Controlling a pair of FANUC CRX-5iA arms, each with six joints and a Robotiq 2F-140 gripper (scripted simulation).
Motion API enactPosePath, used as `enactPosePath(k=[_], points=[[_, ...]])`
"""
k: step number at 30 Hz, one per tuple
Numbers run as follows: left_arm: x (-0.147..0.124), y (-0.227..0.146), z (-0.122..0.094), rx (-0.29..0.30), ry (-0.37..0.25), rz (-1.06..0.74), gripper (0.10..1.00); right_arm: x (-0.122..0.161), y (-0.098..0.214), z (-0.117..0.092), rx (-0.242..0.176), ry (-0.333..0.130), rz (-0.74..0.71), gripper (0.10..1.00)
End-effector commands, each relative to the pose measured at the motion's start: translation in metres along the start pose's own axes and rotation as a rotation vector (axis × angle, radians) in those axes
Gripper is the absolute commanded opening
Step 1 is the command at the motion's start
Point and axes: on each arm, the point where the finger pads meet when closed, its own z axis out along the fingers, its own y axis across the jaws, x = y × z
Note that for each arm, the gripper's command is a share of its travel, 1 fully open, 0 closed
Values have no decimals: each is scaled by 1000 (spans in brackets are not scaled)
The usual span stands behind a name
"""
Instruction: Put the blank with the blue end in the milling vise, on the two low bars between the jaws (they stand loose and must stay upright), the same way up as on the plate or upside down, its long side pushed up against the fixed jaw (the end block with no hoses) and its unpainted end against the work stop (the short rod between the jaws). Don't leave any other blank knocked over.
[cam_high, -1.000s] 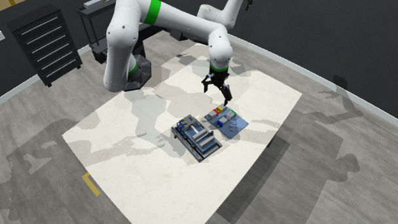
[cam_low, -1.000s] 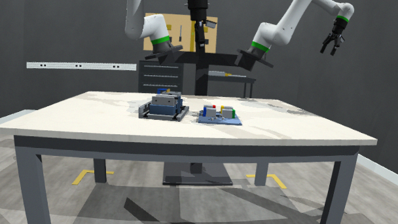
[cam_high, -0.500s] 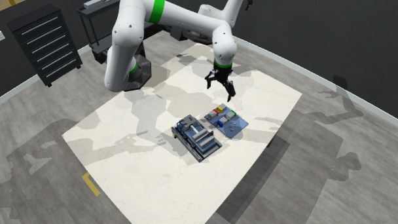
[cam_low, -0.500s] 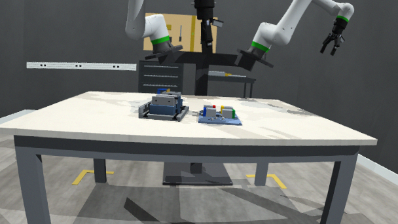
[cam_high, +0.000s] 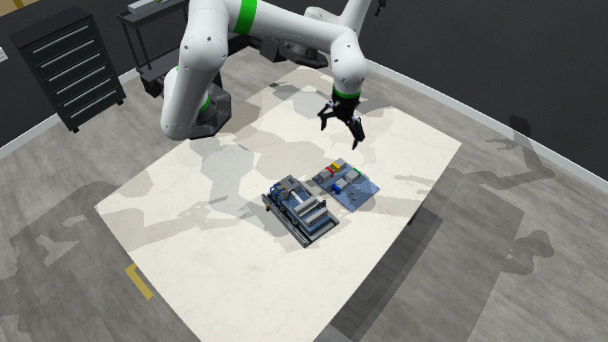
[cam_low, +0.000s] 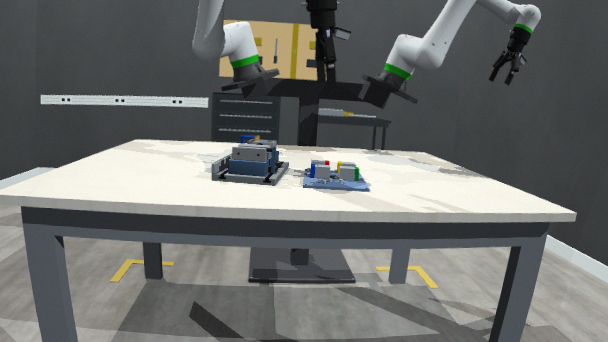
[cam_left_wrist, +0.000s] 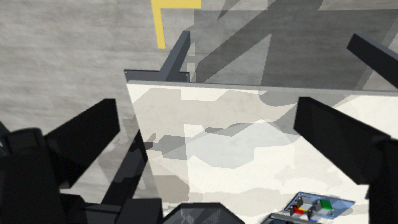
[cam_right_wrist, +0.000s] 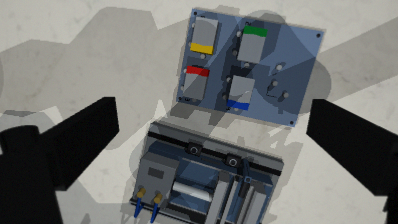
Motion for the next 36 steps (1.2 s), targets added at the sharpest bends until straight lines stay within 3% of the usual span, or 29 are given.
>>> enactPosePath(k=[1,5,8,9,22,25,26,36], points=[[0,0,-1,0,2,0,1000,8,0,-2,-87,-83,114,1000],[0,0,-1,0,2,0,1000,18,0,-3,-119,-114,156,1000],[0,0,-1,0,2,0,1000,20,0,-3,-120,-115,157,1000],[0,0,-1,0,2,0,1000,21,0,-3,-4,-4,-3,1000],[0,0,-1,0,2,0,1000,53,0,-6,-106,-102,137,1000],[0,0,-1,0,2,0,1000,55,0,-6,-107,-103,138,1000],[0,0,-1,0,2,0,1000,55,0,-6,5,4,-26,1000],[0,0,-1,0,2,0,1000,61,-1,-7,-71,-69,85,1000]])
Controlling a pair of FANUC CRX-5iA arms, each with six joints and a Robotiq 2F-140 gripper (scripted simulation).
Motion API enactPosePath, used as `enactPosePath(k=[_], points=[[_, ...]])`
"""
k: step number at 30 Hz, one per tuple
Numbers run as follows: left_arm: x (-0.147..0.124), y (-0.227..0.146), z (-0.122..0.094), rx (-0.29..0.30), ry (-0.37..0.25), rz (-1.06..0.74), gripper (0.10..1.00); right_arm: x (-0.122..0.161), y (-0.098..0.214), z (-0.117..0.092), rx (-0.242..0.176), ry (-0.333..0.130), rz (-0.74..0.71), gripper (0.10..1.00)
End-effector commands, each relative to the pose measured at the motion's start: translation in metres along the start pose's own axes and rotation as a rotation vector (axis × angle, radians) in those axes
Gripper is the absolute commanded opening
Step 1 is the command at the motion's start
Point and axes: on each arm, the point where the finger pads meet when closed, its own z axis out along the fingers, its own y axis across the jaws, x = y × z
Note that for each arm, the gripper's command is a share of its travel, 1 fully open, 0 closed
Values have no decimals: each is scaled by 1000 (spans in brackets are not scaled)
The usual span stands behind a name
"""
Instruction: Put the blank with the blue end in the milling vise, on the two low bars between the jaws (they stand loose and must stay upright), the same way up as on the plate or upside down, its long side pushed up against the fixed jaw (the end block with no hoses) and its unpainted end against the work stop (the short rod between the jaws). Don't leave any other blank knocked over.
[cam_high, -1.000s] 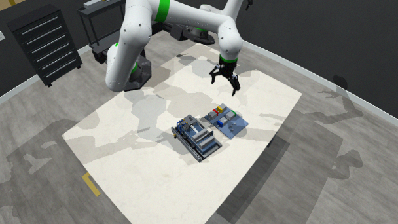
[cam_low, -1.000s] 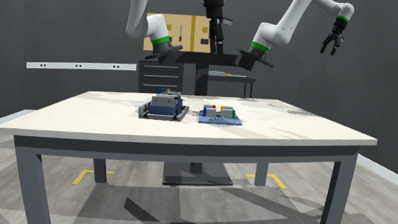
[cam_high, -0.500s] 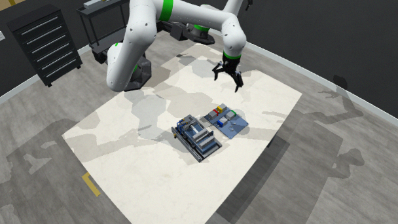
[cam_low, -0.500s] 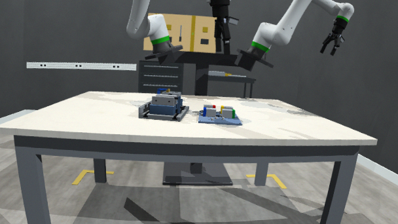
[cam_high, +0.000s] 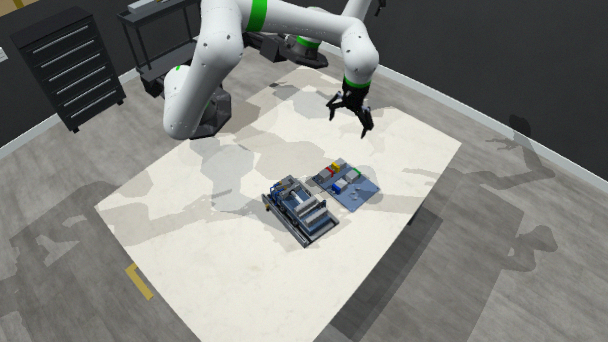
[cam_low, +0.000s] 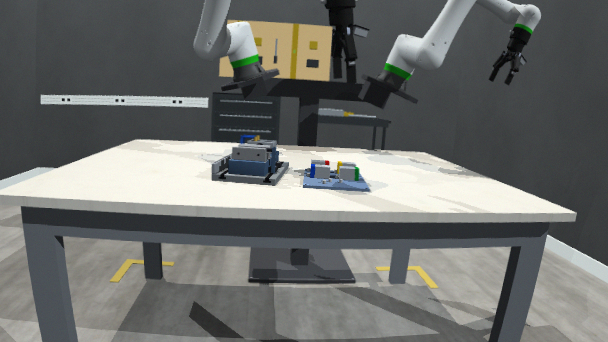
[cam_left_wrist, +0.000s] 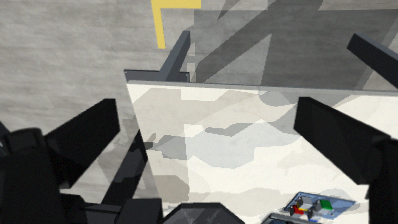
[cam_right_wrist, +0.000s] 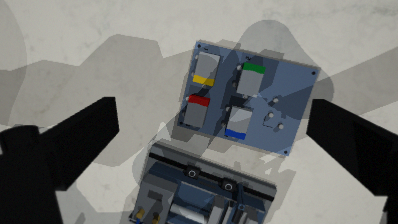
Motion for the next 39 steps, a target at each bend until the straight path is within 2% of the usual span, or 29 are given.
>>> enactPosePath(k=[1,4,6,7,21,23,24,39], points=[[0,0,-1,0,2,0,1000,2,0,-1,-95,-87,137,1000],[0,0,-1,0,2,0,1000,4,0,-1,-118,-109,170,1000],[0,0,-1,0,2,0,1000,4,0,-1,-118,-109,170,1000],[0,0,-1,0,2,0,1000,3,0,-1,-8,-7,8,1000],[0,0,-1,0,2,0,1000,-3,0,-1,-115,-107,165,1000],[0,0,-1,0,2,0,1000,-3,0,-1,-115,-107,165,1000],[0,0,-1,0,2,0,1000,-4,0,-1,-9,-11,12,1000],[0,0,-1,0,2,0,1000,-8,-1,0,-117,-110,169,1000]])
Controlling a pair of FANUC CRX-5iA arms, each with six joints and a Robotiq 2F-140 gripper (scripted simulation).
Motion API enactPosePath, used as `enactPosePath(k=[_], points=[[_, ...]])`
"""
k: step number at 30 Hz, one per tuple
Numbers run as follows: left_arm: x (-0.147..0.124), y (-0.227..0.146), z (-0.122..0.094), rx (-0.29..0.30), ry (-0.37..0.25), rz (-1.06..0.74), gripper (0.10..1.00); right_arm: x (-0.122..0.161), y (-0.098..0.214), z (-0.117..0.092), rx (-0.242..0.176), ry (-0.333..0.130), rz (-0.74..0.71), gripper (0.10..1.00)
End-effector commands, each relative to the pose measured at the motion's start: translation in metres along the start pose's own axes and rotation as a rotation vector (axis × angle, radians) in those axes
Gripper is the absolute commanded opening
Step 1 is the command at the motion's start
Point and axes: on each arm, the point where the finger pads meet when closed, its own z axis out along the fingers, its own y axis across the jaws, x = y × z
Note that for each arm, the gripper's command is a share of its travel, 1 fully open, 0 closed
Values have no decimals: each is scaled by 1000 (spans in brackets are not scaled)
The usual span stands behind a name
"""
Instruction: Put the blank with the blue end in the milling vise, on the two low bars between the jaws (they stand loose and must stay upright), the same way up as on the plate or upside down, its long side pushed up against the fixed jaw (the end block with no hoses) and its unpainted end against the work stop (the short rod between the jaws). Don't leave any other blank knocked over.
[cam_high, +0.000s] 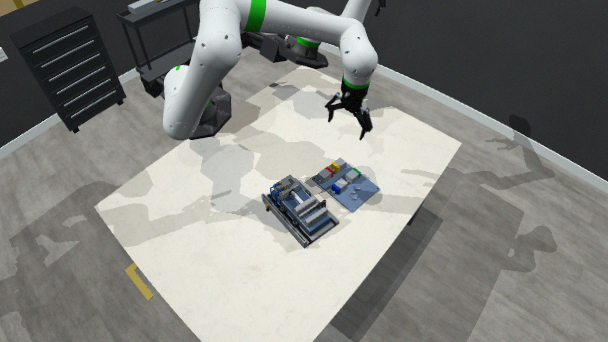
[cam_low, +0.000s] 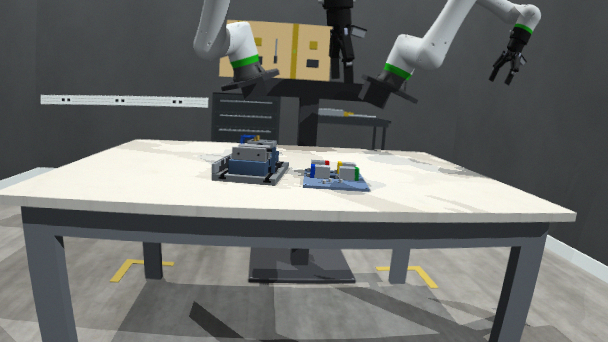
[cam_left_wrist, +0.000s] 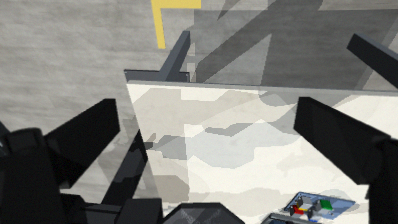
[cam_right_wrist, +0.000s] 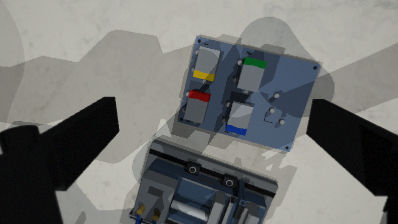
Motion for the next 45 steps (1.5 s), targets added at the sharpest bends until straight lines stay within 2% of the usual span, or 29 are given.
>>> enactPosePath(k=[1,2,16,18,19,33,35,36,45], points=[[0,0,-1,0,2,0,1000,1,0,-1,-116,-104,166,1000],[0,0,-1,0,2,0,1000,0,0,-1,-10,-6,11,1000],[0,0,-1,0,2,0,1000,-1,0,-1,-118,-105,168,1000],[0,0,-1,0,2,0,1000,-1,0,-1,-118,-105,168,1000],[0,0,-1,0,2,0,1000,-2,0,-1,-10,-6,12,1000],[0,0,-1,0,2,0,1000,-2,0,-1,-118,-106,169,1000],[0,0,-1,0,2,0,1000,-2,0,-1,-118,-106,169,1000],[0,0,-1,0,2,0,1000,-3,0,-1,-10,-6,13,1000],[0,0,-1,0,2,0,1000,-3,0,-1,-80,-70,114,1000]])
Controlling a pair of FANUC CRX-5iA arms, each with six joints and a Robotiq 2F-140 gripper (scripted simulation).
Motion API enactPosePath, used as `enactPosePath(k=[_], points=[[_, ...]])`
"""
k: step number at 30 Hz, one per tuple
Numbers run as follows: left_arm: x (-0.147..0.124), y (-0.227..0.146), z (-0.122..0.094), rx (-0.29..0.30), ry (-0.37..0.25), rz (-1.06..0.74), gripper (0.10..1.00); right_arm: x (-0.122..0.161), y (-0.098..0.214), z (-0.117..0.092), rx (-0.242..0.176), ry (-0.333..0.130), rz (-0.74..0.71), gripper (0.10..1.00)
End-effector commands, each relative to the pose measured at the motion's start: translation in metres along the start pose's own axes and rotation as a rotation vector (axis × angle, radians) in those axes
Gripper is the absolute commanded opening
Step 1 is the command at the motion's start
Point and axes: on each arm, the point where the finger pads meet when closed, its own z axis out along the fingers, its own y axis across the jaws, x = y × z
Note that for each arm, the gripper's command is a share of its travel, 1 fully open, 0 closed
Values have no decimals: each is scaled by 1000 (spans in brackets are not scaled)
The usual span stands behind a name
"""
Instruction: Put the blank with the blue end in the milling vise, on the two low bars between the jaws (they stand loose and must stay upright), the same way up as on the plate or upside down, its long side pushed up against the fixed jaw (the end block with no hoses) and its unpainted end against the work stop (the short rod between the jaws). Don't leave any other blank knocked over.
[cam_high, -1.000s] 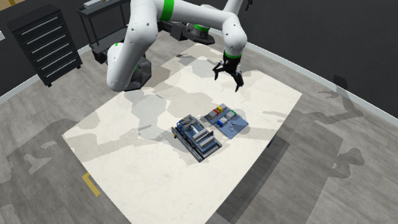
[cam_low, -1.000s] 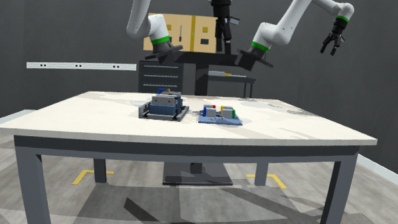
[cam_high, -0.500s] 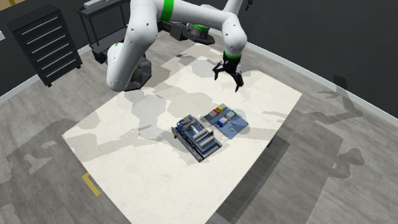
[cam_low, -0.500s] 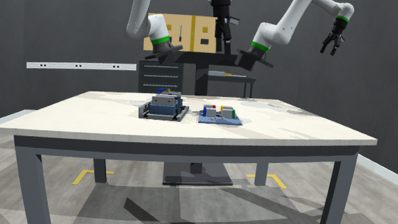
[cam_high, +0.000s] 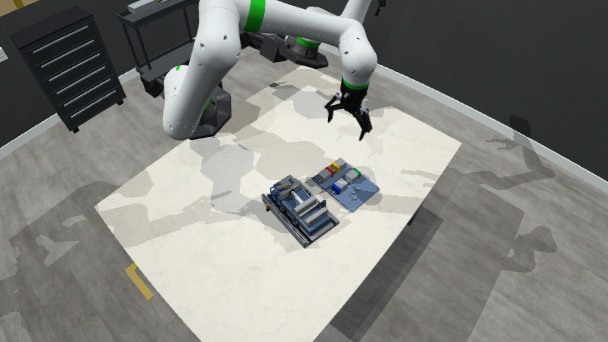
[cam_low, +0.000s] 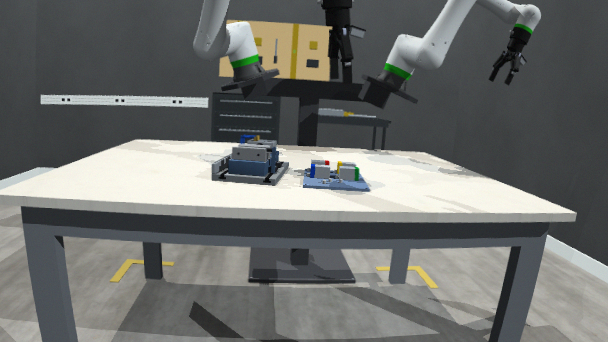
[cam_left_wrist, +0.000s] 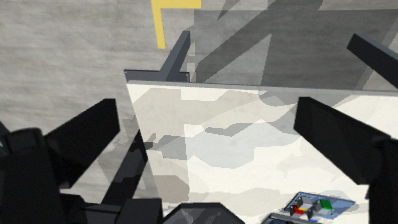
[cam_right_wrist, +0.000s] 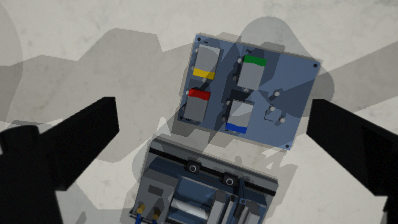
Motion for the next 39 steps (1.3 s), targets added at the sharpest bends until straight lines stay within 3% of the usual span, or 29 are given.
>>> enactPosePath(k=[1,7,8,22,24,25,39], points=[[0,0,-1,0,2,0,1000,1,0,-1,-87,-77,122,1000],[0,0,-1,0,2,0,1000,1,0,-1,-118,-105,167,1000],[0,0,-1,0,2,0,1000,0,0,-1,-10,-6,11,1000],[0,0,-1,0,2,0,1000,1,0,-1,-118,-106,167,1000],[0,0,-1,0,2,0,1000,1,0,-1,-118,-106,167,1000],[0,0,-1,0,2,0,1000,0,0,-1,-10,-6,11,1000],[0,0,-1,0,2,0,1000,0,0,-1,-118,-106,167,1000]])
